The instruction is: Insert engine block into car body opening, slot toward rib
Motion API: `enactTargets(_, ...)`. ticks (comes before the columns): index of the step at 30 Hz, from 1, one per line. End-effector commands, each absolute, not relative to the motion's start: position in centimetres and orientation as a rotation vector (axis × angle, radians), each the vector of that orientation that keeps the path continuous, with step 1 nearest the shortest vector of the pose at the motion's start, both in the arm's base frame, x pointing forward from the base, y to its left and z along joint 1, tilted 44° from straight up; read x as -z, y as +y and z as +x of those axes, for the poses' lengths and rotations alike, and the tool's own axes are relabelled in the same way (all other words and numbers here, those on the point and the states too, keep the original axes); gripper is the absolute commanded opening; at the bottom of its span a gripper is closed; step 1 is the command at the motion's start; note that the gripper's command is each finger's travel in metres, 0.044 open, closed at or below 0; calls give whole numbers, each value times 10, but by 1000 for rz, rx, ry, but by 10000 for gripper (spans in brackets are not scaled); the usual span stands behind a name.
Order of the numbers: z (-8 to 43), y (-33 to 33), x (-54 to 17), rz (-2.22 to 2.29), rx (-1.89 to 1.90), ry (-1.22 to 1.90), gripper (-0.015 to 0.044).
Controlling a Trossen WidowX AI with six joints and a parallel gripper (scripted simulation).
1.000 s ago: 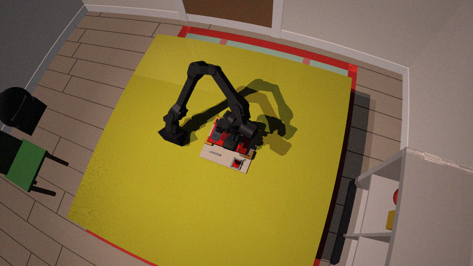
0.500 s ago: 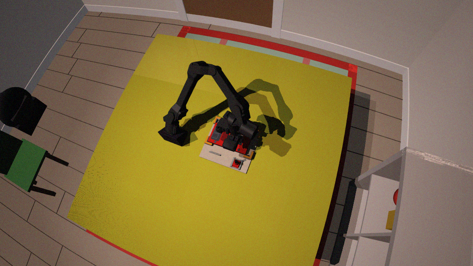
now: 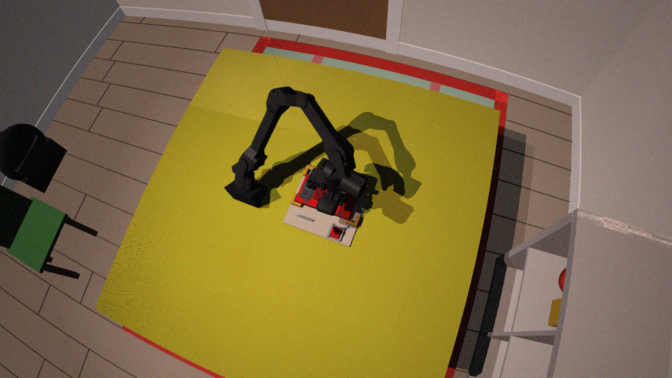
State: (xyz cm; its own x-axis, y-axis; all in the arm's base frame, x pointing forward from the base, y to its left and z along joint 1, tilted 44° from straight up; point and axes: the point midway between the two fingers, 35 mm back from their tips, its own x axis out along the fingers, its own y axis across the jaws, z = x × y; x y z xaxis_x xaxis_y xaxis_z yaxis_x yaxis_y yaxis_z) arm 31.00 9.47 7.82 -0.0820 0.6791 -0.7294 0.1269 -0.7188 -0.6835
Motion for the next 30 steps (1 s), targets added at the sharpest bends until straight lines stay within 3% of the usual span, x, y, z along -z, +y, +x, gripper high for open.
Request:
enactTargets(1,309,97,-77,-1784,-1855,-868,158)
enactTargets(30,308,100,-73,-1784,-1855,-867,158)
